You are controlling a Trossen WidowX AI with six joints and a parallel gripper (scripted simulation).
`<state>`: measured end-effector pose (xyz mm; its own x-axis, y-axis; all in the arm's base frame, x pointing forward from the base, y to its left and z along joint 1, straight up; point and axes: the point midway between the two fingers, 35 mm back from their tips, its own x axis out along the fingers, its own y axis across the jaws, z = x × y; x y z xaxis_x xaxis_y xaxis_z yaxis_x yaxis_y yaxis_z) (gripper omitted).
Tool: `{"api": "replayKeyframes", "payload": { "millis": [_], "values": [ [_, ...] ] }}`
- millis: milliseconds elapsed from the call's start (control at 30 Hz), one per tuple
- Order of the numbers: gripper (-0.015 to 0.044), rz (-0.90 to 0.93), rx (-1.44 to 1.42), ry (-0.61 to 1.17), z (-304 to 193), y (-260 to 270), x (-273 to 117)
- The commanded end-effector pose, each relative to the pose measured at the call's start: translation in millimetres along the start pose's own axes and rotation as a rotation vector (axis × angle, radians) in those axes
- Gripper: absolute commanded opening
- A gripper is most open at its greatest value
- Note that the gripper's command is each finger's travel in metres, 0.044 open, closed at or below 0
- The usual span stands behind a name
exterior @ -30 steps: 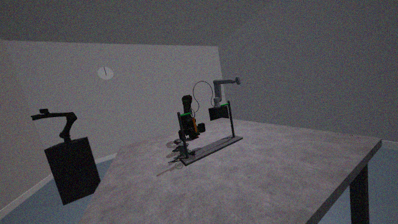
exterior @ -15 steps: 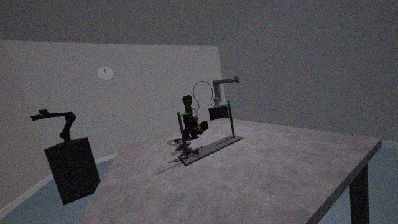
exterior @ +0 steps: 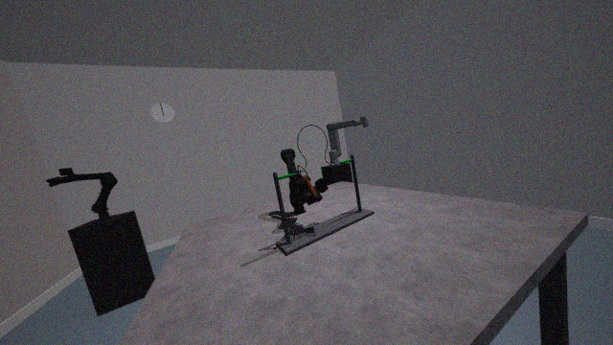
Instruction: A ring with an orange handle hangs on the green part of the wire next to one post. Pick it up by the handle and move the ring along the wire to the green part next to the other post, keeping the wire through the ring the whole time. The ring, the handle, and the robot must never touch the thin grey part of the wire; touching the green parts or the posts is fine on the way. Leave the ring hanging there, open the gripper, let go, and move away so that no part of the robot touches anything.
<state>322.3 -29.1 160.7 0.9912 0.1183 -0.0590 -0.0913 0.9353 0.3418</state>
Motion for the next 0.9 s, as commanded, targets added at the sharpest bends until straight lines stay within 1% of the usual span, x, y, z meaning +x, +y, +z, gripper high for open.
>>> {"api": "replayKeyframes", "payload": {
  "millis": [0,300,867],
  "values": [
    [-0.015,0.002,0.076,-0.002,0.1,12.1,-0.5],
    [-0.015,0.023,0.246,0.036,4.9,40.7,-5.4],
    [-0.015,0.127,0.59,0.272,31.1,92.1,-38.2]
  ]
}}
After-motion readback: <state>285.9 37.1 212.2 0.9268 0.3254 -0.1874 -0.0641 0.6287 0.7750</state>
